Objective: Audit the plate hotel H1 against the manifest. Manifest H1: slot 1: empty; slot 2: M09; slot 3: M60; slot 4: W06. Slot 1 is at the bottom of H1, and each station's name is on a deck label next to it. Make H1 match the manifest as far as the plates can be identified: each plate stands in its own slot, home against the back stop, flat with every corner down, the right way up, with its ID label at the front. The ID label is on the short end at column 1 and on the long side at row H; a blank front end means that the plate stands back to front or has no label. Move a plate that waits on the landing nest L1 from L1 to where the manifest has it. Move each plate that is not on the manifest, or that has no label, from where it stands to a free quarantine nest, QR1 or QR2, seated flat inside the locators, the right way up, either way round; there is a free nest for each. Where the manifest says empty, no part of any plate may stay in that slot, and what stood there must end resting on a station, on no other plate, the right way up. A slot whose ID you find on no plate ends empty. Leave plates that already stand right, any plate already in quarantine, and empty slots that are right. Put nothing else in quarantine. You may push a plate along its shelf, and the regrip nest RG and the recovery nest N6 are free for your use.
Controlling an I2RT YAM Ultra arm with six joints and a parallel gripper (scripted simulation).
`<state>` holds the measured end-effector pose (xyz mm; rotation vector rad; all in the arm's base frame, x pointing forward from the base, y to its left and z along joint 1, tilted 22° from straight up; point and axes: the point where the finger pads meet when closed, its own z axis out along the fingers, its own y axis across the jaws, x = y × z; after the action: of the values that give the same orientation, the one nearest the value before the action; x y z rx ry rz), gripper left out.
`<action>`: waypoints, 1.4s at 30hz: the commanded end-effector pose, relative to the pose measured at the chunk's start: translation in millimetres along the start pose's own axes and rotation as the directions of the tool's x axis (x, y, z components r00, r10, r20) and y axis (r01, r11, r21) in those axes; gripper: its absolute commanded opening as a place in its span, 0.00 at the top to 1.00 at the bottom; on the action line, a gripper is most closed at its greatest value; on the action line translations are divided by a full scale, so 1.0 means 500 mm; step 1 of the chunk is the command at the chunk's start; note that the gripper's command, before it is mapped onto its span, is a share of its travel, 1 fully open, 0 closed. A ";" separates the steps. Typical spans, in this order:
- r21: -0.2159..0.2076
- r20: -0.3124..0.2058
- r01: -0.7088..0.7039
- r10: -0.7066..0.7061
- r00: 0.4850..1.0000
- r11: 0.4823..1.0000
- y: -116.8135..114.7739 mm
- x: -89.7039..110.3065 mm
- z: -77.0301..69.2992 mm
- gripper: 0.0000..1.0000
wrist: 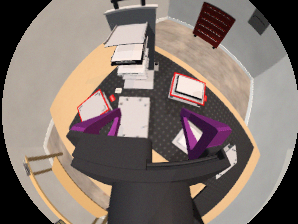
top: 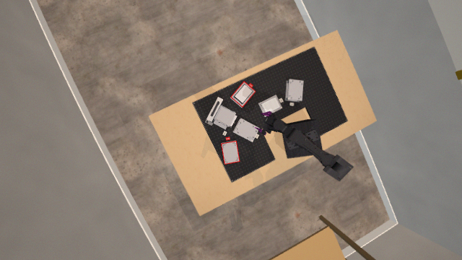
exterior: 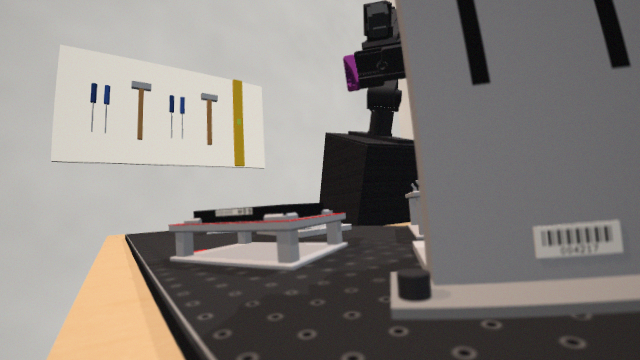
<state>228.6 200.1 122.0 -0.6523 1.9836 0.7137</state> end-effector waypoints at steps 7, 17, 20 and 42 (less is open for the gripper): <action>0.049 -0.004 -0.032 0.032 0.999 0.998 0.026 0.000 0.000 0.00; 0.048 -0.004 -0.034 0.034 0.999 0.998 0.093 -0.002 0.003 0.00; 0.048 -0.004 -0.035 0.035 0.999 0.998 0.113 -0.002 0.004 0.00; 0.048 -0.004 -0.036 0.036 0.999 0.998 0.147 -0.017 -0.008 0.00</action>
<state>179.1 251.3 147.1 -0.5961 2.0113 0.6944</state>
